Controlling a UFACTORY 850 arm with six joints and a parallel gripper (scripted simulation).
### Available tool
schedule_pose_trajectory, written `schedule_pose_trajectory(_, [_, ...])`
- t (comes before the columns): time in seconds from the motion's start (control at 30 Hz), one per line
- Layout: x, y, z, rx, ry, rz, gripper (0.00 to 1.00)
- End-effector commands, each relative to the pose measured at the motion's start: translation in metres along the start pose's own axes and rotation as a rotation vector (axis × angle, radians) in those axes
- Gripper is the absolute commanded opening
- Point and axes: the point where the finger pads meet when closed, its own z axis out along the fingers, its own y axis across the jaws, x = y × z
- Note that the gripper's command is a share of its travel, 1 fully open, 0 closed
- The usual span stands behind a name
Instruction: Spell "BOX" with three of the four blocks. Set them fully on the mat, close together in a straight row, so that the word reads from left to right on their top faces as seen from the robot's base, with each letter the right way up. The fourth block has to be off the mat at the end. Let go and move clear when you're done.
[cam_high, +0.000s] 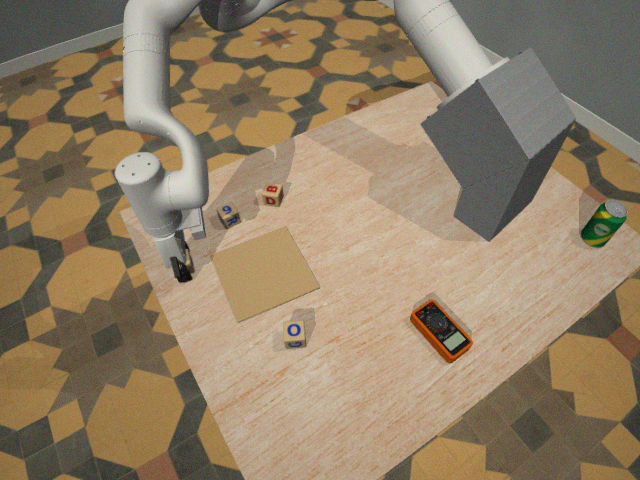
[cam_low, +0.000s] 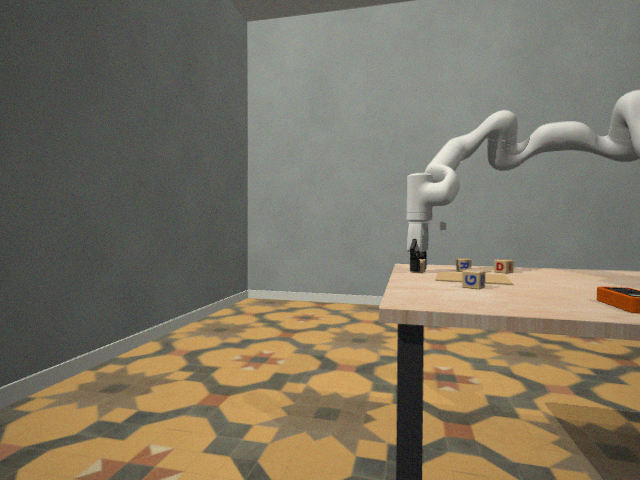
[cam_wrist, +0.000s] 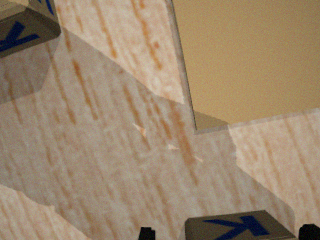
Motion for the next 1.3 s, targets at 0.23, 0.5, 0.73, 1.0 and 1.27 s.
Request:
schedule_pose_trajectory(0.23, [-0.0008, 0.0002, -0.0009, -0.001, -0.001, 0.000, 0.65])
schedule_pose_trajectory(0.5, [-0.0008, 0.0002, -0.0009, -0.001, -0.001, 0.000, 0.65])
schedule_pose_trajectory(0.73, [-0.0008, 0.0002, -0.0009, -0.001, -0.001, 0.000, 0.65])
schedule_pose_trajectory(1.0, [-0.0008, 0.0002, -0.0009, -0.001, -0.001, 0.000, 0.44])
schedule_pose_trajectory(1.27, [-0.0008, 0.0002, -0.0009, -0.001, -0.001, 0.000, 0.44])
